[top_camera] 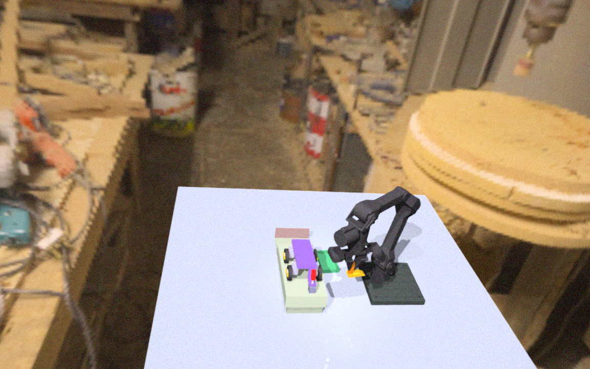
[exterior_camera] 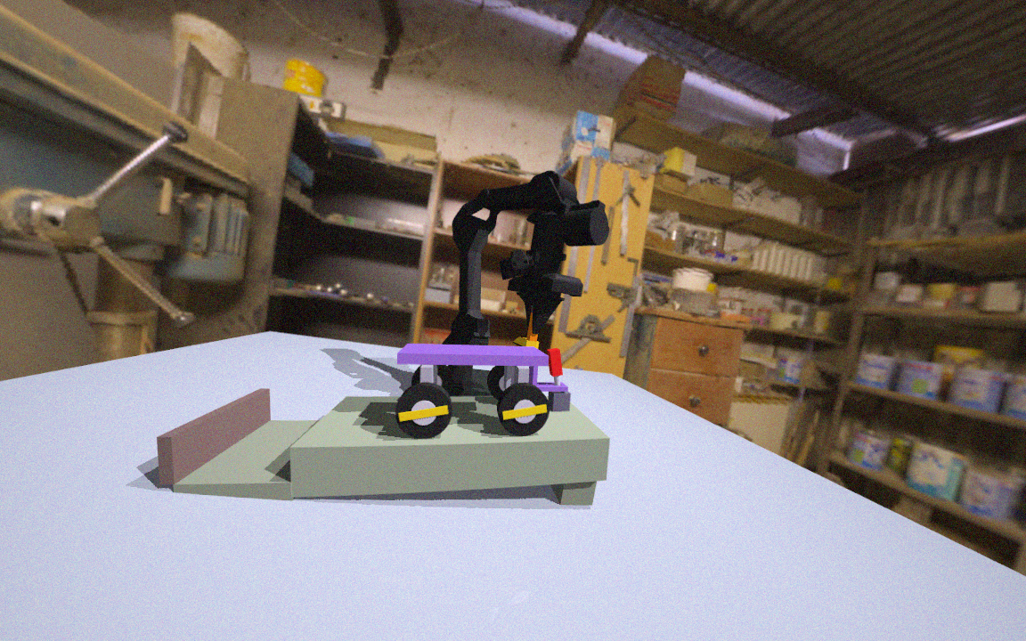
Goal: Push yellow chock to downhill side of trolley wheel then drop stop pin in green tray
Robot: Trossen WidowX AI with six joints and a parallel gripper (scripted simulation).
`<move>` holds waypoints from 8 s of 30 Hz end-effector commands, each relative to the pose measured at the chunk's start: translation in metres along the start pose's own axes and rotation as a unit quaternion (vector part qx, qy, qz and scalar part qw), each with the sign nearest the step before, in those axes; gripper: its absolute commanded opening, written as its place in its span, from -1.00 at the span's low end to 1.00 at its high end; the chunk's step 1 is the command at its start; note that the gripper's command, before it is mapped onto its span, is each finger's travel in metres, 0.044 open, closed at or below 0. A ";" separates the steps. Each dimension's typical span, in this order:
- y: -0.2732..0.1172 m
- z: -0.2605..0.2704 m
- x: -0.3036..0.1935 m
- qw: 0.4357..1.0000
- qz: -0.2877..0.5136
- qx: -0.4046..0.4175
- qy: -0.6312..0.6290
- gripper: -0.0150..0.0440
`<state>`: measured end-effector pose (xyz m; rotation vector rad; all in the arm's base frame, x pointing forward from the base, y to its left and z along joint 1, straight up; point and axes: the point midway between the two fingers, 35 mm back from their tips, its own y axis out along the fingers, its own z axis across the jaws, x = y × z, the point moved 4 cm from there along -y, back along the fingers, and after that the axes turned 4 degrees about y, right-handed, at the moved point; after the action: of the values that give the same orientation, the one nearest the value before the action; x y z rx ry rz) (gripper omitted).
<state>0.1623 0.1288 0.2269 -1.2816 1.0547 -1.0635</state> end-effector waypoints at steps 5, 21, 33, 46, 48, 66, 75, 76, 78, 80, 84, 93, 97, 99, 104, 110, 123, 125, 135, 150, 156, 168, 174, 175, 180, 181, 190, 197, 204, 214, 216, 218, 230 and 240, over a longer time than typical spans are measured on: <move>0.000 0.000 0.000 0.996 0.002 0.000 0.087 -0.49; 0.003 0.006 0.034 0.996 0.000 0.000 0.087 -0.49; 0.006 0.013 0.072 0.996 -0.001 0.001 0.087 -0.49; 0.007 0.019 0.113 0.996 -0.003 0.001 0.087 -0.49; 0.008 0.019 0.119 0.996 -0.004 0.001 0.087 -0.49; 0.008 0.026 0.181 0.996 -0.007 0.002 0.087 -0.49; 0.009 0.031 0.215 0.996 -0.008 0.002 0.087 -0.49; 0.010 0.031 0.219 0.996 -0.008 0.002 0.087 -0.49; 0.010 0.032 0.226 0.996 -0.009 0.002 0.087 -0.49; 0.010 0.033 0.233 0.996 -0.009 0.002 0.087 -0.49; 0.011 0.036 0.248 0.996 -0.010 0.002 0.087 -0.49; 0.015 0.040 0.273 0.996 -0.010 0.003 0.090 -0.49; 0.015 0.040 0.273 0.990 -0.007 0.002 0.143 -0.49; 0.015 0.040 0.274 0.984 -0.005 0.001 0.177 -0.49; 0.015 0.040 0.275 0.965 0.000 -0.001 0.262 -0.49; 0.015 0.040 0.276 0.932 0.006 -0.004 0.362 -0.49; 0.015 0.040 0.278 0.824 0.019 -0.011 0.566 -0.49; 0.015 0.040 0.278 0.804 0.021 -0.012 0.594 -0.49; 0.015 0.039 0.280 0.688 0.029 -0.021 0.725 -0.49; 0.017 0.048 0.283 0.643 0.031 -0.025 0.765 -0.49; 0.019 0.062 0.286 0.643 0.031 -0.024 0.765 -0.49; 0.035 0.068 0.286 0.643 0.032 -0.024 0.765 -0.49; 0.046 0.068 0.285 0.643 0.032 -0.024 0.765 -0.49; 0.048 0.068 0.285 0.643 0.032 -0.024 0.765 -0.49; 0.058 0.069 0.285 0.643 0.032 -0.024 0.765 -0.49; 0.060 0.069 0.285 0.643 0.032 -0.024 0.765 -0.49; 0.079 0.070 0.283 0.643 0.032 -0.024 0.765 -0.49; 0.084 0.070 0.282 0.643 0.032 -0.024 0.765 -0.49; 0.082 0.070 0.276 0.643 0.032 -0.024 0.765 -0.49; 0.082 0.071 0.267 0.643 0.032 -0.025 0.765 -0.49; 0.082 0.071 0.265 0.643 0.032 -0.025 0.765 -0.49; 0.082 0.071 0.263 0.643 0.032 -0.025 0.765 -0.49; 0.083 0.072 0.253 0.643 0.033 -0.025 0.765 -0.49; 0.082 0.072 0.245 0.643 0.033 -0.025 0.765 -0.49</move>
<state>0.2833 -0.1003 0.1438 -0.0210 2.2968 -2.1022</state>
